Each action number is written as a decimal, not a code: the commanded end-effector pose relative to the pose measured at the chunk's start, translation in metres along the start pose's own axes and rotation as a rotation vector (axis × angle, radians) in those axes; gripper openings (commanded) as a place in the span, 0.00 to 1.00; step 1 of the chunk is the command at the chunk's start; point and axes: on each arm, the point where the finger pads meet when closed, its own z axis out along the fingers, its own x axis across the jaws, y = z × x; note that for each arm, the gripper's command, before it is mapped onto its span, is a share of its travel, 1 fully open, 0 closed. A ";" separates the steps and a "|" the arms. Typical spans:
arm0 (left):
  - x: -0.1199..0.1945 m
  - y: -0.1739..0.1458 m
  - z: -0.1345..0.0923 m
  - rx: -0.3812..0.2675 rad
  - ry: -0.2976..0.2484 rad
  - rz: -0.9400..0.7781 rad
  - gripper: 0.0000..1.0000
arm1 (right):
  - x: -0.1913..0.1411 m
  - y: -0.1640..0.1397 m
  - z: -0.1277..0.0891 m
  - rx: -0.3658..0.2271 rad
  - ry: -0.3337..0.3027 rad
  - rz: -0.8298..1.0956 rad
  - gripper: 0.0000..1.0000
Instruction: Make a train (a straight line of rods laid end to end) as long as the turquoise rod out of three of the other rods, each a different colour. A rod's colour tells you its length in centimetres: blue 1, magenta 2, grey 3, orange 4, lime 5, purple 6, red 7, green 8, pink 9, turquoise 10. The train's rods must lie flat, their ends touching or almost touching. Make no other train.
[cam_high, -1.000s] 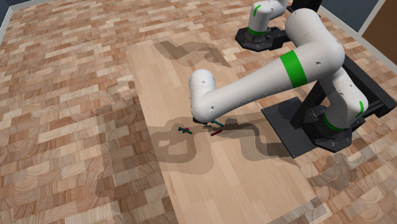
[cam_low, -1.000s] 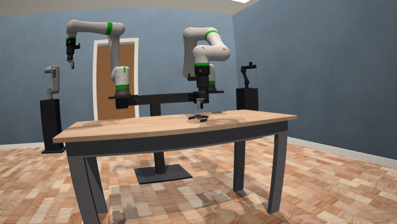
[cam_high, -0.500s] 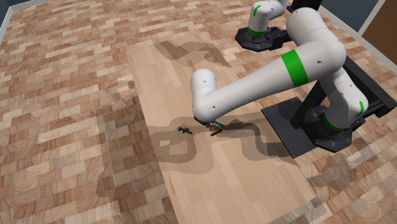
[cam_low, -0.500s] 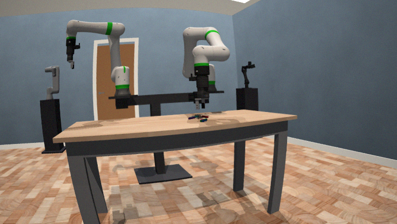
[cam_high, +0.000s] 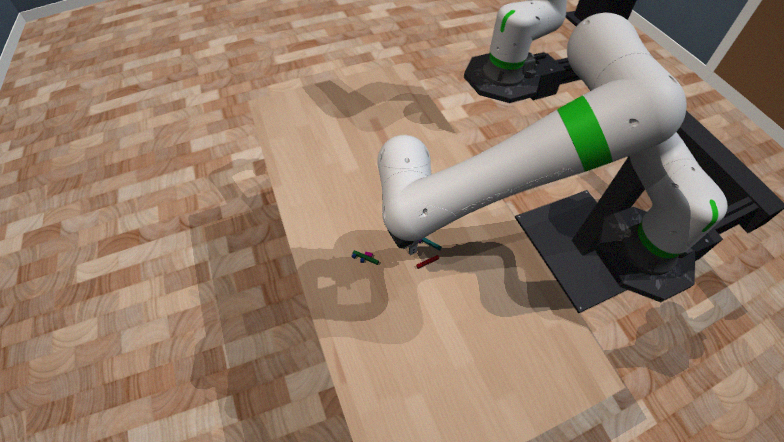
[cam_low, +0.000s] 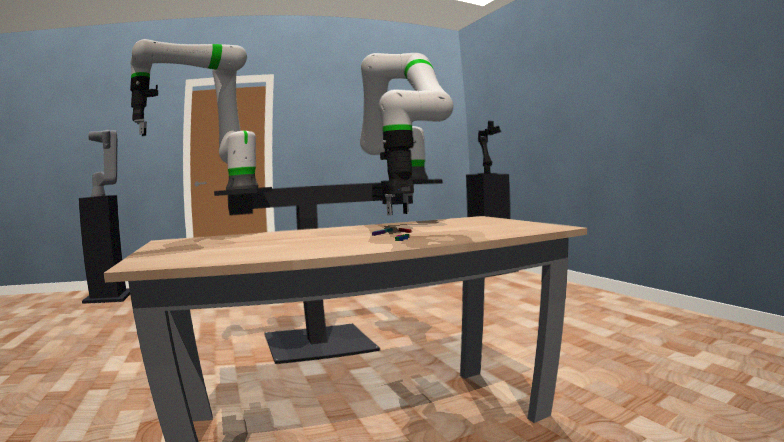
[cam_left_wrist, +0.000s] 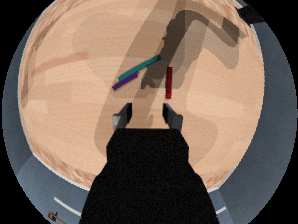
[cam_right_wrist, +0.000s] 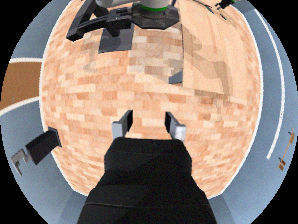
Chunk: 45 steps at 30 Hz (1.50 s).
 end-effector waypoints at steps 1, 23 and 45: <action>0.003 -0.001 -0.001 0.002 -0.012 0.139 1.00 | 0.000 0.000 -0.001 -0.002 0.000 0.000 1.00; 0.019 -0.003 -0.001 -0.002 -0.013 0.759 1.00 | 0.000 0.000 -0.001 -0.002 0.000 0.000 1.00; 0.021 -0.003 -0.001 -0.003 -0.013 0.880 1.00 | 0.000 0.000 -0.001 -0.002 0.000 0.000 1.00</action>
